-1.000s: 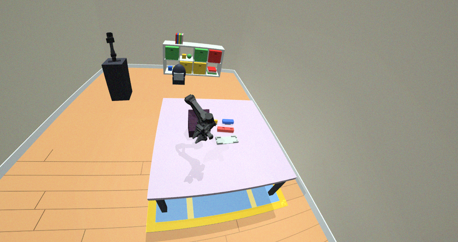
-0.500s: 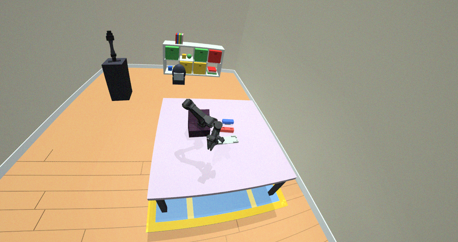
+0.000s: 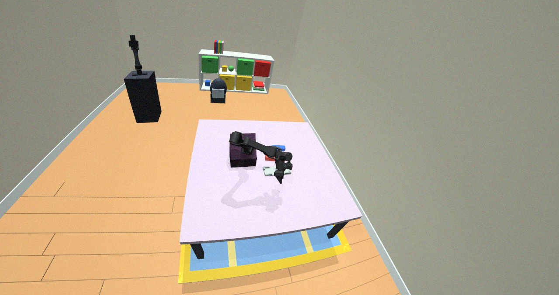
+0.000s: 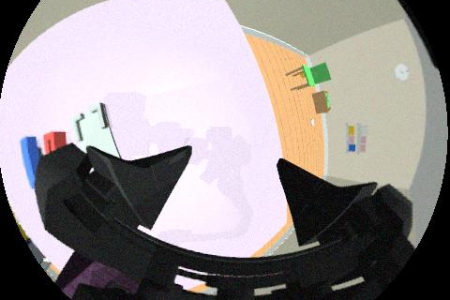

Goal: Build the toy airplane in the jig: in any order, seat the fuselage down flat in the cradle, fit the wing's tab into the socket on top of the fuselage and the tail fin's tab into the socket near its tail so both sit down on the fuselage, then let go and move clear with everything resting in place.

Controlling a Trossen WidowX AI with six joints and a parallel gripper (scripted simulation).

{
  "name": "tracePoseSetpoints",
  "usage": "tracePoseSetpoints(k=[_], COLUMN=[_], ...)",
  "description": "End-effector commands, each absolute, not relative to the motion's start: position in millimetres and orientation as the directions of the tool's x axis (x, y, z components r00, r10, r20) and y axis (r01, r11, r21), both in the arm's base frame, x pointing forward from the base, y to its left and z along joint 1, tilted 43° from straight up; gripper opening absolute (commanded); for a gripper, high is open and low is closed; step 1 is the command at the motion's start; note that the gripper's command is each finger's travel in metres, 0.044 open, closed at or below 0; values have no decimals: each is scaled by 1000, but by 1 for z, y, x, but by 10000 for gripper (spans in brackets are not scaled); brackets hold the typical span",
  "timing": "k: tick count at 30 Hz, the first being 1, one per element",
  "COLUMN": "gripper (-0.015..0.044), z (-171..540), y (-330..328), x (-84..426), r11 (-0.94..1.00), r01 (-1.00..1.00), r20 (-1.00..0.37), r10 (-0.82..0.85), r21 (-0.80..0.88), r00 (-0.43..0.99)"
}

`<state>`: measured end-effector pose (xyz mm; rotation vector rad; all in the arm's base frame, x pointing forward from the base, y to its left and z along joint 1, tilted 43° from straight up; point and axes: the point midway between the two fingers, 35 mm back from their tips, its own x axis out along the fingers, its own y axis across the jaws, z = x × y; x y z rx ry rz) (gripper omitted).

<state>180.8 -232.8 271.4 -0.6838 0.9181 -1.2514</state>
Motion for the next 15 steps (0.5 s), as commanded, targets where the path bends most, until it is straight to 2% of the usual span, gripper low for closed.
tracePoseSetpoints(k=[1,7,11,15], gripper=[440,440,440,440], z=[238,186,147,97], y=[-218,-173,-140,-95], x=[223,277,298,310], r11=[342,540,631,705], r01=[468,423,377,323], r20=[-309,-469,-572,-678], r10=[-940,-842,-775,-704], r21=[-815,-728,-678,-632], r00=[148,267,269,211])
